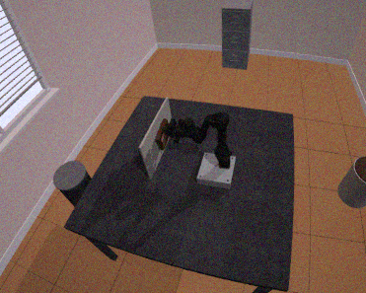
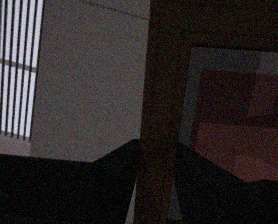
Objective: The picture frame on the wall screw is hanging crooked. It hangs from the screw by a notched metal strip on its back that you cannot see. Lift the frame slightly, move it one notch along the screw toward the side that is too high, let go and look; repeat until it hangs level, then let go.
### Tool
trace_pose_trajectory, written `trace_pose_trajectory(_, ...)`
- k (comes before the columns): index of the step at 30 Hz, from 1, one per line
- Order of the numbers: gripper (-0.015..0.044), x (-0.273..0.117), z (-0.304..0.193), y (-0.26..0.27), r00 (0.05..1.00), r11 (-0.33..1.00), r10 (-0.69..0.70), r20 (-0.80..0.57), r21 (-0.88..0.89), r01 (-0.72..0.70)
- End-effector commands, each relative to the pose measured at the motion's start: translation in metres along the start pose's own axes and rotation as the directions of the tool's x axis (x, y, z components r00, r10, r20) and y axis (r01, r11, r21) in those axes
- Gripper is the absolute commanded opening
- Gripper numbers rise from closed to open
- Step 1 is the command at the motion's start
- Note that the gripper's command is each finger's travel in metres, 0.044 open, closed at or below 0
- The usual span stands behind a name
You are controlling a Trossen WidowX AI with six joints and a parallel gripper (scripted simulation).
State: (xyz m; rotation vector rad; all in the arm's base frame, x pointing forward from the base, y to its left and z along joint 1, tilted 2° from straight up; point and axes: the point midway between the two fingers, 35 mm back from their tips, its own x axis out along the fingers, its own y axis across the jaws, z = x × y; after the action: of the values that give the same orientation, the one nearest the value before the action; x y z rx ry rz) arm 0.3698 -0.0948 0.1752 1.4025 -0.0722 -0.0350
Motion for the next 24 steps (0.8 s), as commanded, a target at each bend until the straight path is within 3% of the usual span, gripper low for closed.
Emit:
trace_pose_trajectory(1, 0.0000, -0.0007, 0.0009, 0.0079, 1.000, 1.000, 0.019, 0.004, -0.010, -0.019)
trace_pose_trajectory(24, 0.0000, -0.0007, 0.0009, 0.0078, 1.000, 1.000, 0.019, 0.004, -0.010, -0.019)
